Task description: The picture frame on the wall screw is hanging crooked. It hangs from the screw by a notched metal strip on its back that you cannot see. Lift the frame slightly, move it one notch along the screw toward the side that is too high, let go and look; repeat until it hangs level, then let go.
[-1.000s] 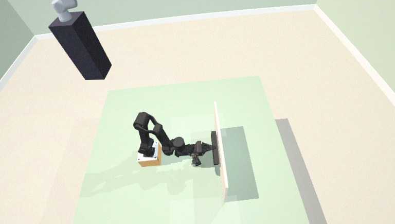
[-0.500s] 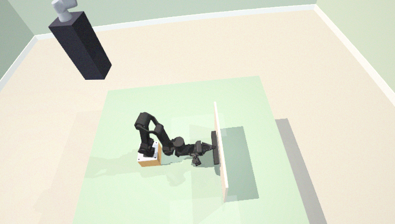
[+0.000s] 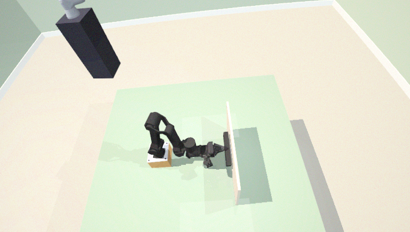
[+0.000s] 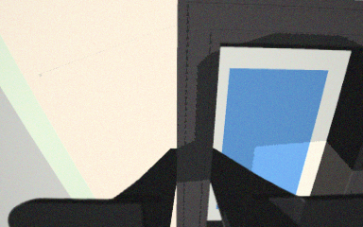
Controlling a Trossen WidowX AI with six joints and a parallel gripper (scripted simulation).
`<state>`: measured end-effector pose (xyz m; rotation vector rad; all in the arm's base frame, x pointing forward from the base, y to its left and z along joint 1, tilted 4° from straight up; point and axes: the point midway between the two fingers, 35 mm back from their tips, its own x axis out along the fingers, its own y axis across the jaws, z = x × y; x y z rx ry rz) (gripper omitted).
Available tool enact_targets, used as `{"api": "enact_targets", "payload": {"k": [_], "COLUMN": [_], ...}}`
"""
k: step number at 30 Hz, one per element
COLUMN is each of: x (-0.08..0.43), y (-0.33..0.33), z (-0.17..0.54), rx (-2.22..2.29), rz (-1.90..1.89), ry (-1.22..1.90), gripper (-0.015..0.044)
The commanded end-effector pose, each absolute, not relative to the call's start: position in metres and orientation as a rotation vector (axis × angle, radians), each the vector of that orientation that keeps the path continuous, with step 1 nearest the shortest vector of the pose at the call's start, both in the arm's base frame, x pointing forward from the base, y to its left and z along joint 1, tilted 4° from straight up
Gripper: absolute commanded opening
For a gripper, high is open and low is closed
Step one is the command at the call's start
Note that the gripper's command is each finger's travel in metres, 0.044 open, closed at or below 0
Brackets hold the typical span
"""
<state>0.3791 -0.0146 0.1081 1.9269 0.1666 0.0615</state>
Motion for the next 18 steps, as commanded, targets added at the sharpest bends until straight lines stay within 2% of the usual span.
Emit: {"api": "enact_targets", "payload": {"k": [1,18], "x": [0.3791,0.3791], "y": [-0.0144,-0.0143], "z": [0.1079,0.108], "rx": [1.922,1.817], "rz": [0.062,0.069], "ry": [0.166,0.16], "gripper": [0.0,0.0]}}
